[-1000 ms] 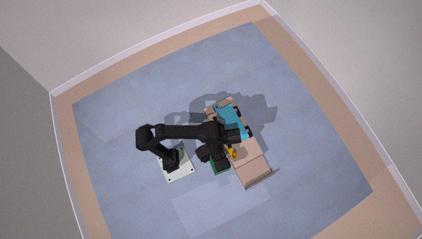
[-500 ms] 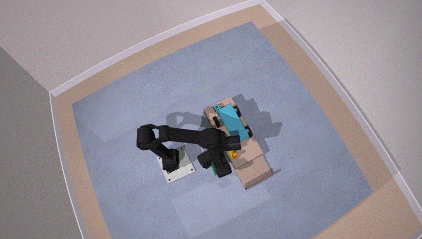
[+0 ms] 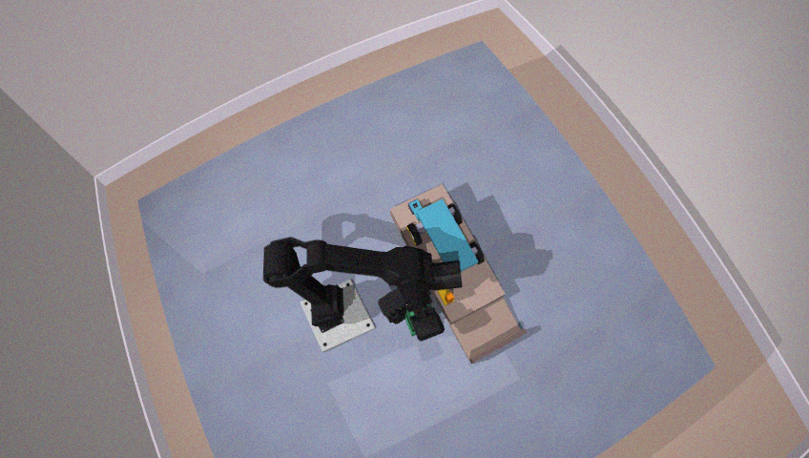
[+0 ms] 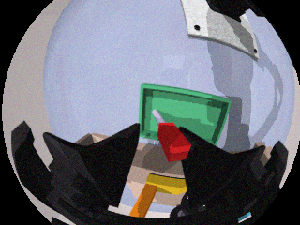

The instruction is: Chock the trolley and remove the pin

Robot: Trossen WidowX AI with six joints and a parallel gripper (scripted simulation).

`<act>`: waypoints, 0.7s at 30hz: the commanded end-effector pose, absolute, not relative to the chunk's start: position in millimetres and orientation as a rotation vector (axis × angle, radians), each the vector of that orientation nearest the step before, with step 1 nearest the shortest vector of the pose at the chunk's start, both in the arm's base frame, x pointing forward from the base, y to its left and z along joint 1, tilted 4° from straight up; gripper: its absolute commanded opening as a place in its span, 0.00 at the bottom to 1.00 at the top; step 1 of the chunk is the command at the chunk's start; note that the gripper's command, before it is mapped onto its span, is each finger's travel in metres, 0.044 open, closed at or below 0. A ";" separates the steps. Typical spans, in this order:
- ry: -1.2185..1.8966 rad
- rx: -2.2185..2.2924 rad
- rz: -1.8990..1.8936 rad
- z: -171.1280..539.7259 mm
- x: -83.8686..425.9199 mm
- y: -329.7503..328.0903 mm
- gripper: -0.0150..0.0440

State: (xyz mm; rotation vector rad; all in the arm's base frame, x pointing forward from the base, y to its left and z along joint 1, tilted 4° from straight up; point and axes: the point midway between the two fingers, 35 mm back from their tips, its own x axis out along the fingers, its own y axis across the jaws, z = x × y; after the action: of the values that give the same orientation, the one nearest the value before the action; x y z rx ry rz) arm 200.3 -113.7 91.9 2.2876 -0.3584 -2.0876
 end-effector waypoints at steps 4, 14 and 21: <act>-0.369 2.286 -2.086 90.0 201.1 -109.4 0.58; -0.368 2.287 -2.087 86.9 202.5 -102.6 0.58; -0.368 2.287 -2.087 84.5 203.4 -98.1 0.58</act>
State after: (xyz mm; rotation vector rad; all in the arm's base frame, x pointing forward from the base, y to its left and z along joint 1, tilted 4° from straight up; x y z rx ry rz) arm 203.3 -99.5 85.5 2.2879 -0.3561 -2.0897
